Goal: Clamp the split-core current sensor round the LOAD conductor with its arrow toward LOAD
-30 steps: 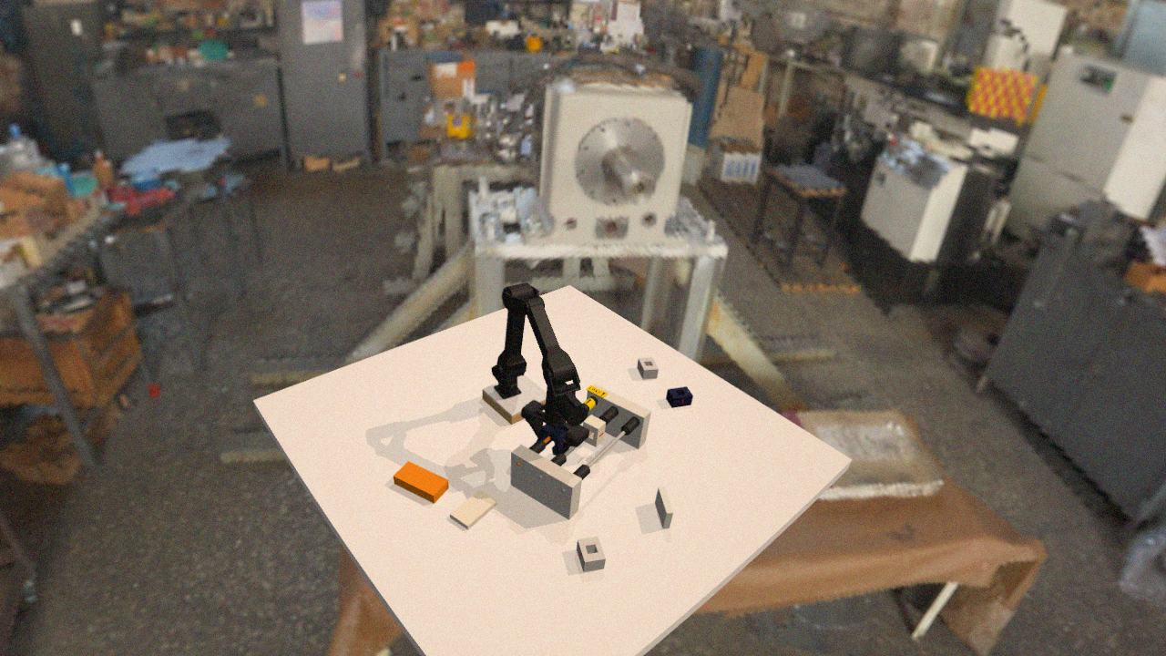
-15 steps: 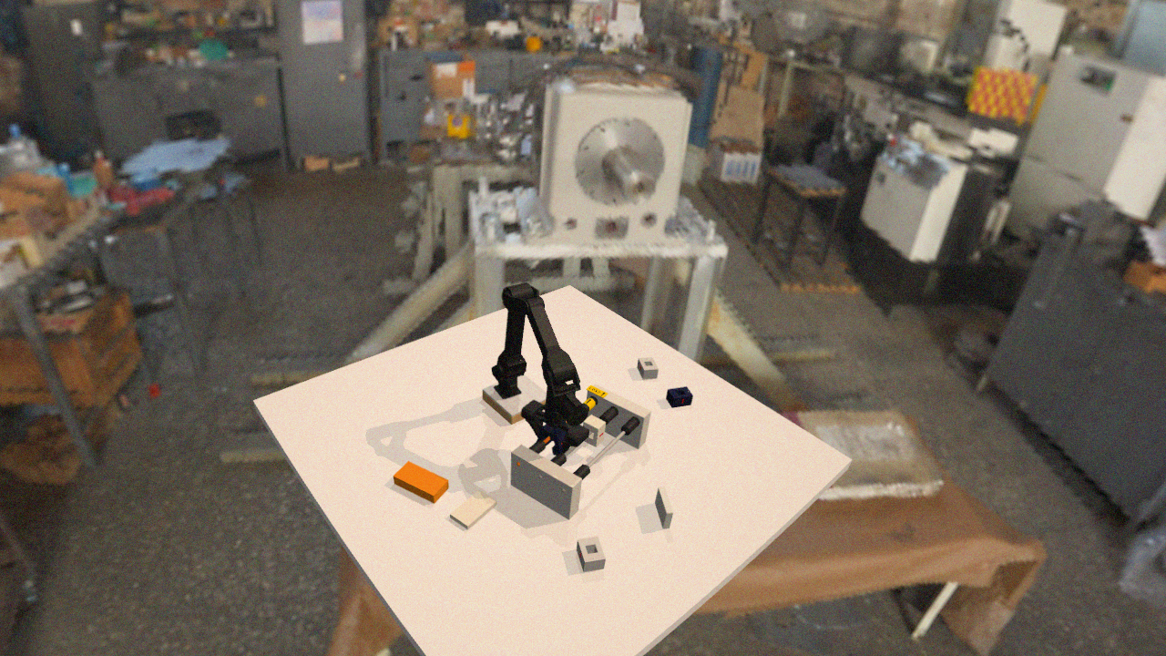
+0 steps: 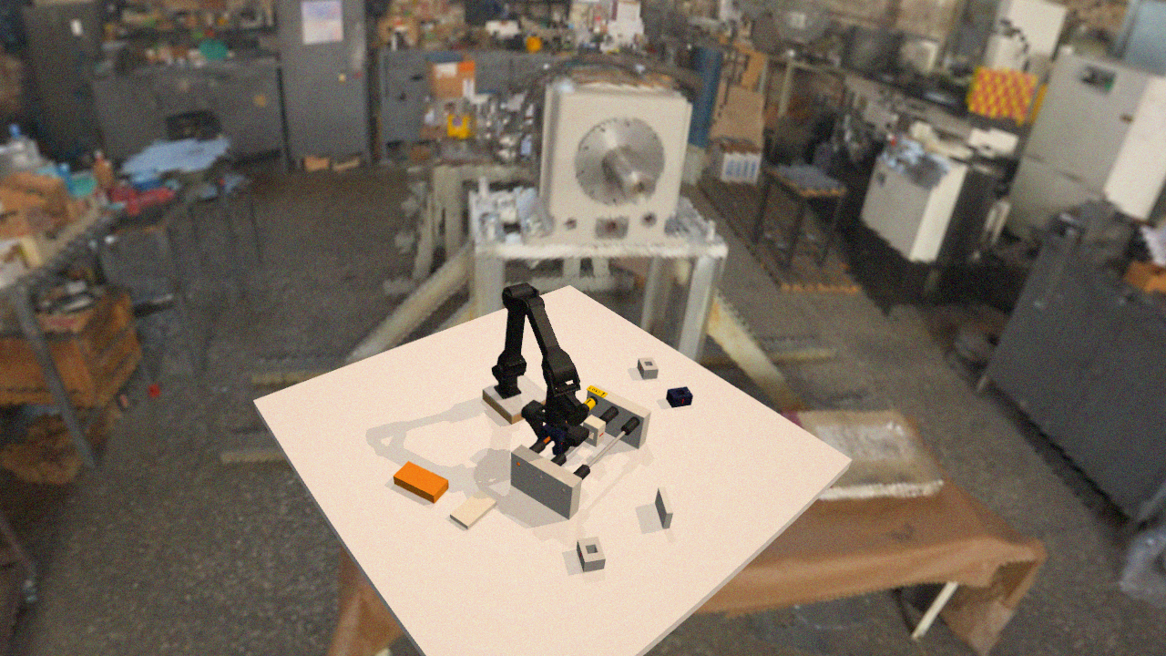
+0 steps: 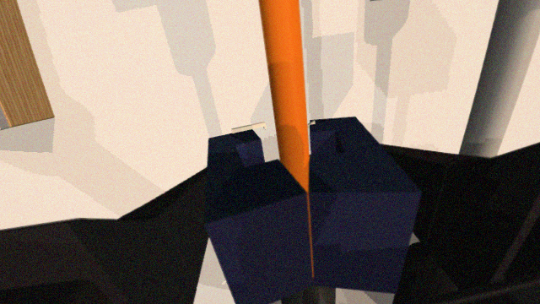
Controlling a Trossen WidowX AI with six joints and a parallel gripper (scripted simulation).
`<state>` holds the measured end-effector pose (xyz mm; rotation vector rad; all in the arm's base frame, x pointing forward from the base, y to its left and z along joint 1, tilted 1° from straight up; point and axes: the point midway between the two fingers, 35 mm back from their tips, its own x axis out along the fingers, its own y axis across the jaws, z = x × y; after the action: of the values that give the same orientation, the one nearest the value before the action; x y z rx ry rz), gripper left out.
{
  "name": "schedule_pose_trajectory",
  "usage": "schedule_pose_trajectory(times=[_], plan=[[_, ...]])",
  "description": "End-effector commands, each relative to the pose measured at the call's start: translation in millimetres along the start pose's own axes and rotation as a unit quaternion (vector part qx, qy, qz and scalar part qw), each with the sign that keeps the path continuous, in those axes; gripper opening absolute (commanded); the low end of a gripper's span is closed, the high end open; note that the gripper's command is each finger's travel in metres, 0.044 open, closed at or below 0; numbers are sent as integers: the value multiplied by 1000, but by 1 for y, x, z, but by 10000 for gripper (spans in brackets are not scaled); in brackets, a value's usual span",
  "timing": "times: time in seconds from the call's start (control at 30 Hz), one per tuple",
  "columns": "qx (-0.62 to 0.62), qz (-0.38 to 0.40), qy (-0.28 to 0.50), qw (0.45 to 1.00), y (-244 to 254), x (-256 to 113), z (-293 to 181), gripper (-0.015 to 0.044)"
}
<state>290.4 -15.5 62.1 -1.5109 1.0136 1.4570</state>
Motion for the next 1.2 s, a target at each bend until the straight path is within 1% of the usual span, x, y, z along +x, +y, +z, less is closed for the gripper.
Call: schedule_pose_trajectory(times=[0.0, 1.0, 1.17], plan=[[0, -1, 0, 1000, 0, 0, 0, 0], [0, 0, 0, 1000, 0, 0, 0, 0], [0, -3, 0, 1000, 0, -5, 0, 0]])
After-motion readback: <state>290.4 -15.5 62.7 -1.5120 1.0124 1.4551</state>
